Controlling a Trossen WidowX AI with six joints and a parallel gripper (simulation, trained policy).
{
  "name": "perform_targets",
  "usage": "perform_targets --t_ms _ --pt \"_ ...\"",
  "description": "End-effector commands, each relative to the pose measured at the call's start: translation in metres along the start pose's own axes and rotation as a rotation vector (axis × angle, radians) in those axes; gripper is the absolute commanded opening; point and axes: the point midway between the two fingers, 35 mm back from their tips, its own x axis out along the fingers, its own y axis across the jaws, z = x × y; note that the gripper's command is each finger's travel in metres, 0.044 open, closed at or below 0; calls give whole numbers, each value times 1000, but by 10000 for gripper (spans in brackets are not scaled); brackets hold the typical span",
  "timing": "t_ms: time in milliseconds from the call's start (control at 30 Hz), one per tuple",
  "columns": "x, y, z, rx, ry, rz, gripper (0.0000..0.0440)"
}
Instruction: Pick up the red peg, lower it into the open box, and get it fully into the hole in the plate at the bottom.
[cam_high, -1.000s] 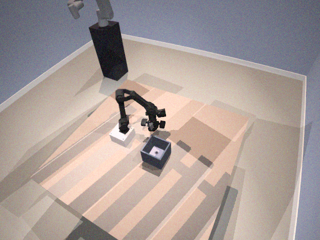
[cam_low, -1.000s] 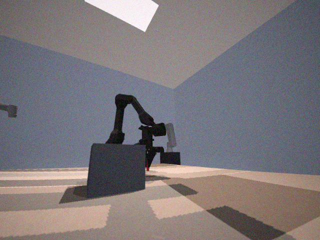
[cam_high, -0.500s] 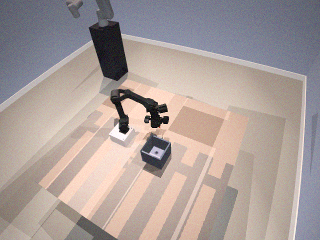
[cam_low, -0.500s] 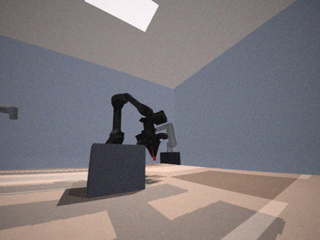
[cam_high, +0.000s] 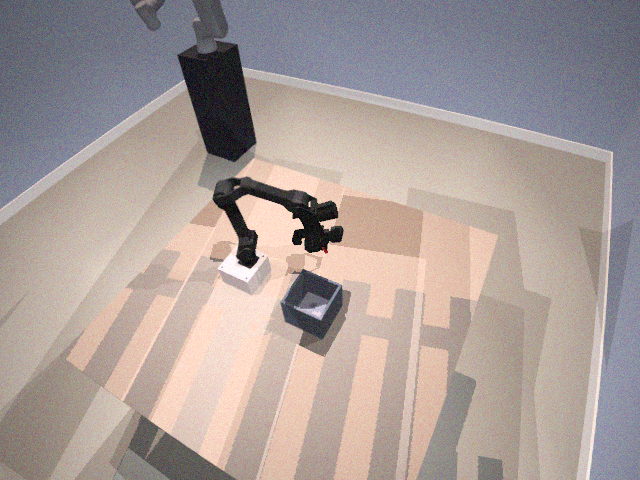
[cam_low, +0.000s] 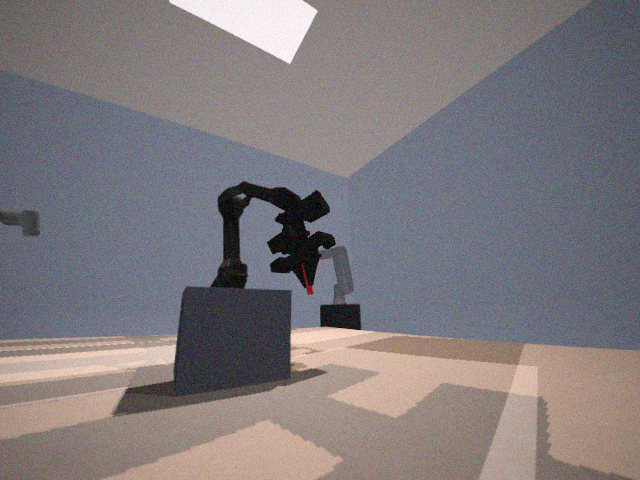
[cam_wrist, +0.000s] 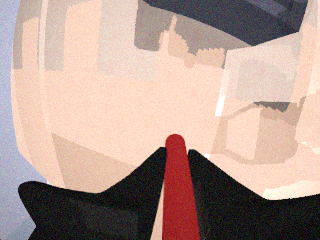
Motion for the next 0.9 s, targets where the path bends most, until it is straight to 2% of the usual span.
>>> perform_targets --t_ms 0,333,867 --pt "-15 10 15 0 -28 19 0" --pt "-31 15 58 17 -99 5 0" --pt "-32 4 113 47 -155 -81 0"
